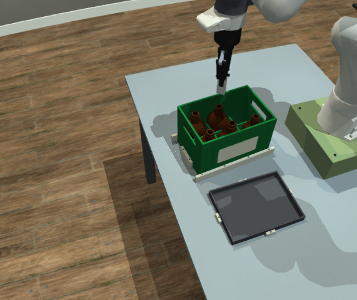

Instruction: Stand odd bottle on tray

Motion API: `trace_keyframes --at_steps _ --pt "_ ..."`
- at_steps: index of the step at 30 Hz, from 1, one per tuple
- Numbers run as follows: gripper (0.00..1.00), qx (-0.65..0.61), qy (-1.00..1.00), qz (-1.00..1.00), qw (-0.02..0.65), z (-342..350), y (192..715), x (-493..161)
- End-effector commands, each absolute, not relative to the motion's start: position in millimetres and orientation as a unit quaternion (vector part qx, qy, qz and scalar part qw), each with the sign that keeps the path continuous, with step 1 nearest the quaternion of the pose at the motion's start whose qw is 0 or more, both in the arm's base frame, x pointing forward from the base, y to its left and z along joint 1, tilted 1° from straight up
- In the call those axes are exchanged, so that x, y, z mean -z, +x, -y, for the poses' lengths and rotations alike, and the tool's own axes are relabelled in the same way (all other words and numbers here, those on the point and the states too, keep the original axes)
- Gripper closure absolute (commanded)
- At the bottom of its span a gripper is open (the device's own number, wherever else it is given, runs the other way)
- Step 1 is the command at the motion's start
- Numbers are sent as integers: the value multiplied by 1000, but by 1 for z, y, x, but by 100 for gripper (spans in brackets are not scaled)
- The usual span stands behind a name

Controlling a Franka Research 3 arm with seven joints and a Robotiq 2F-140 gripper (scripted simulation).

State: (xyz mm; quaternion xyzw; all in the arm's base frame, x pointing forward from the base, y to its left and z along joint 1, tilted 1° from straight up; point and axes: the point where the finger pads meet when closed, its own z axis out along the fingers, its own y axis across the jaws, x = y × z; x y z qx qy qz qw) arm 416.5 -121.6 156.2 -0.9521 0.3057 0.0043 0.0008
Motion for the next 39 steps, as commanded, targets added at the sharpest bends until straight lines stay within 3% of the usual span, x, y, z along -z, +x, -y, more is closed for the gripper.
trace_keyframes --at_steps 1,10,17,22,23,39 --pt "90 -5 -951 -310 0 122 416 -157" --pt "90 -5 -951 -310 0 121 416 -157" --pt "90 -5 -951 -310 0 41 404 -157" --pt "90 -5 -951 -310 0 37 403 -157" --pt "56 -5 -951 -310 0 37 403 -157" --pt "56 -5 -951 -310 0 37 403 -157"
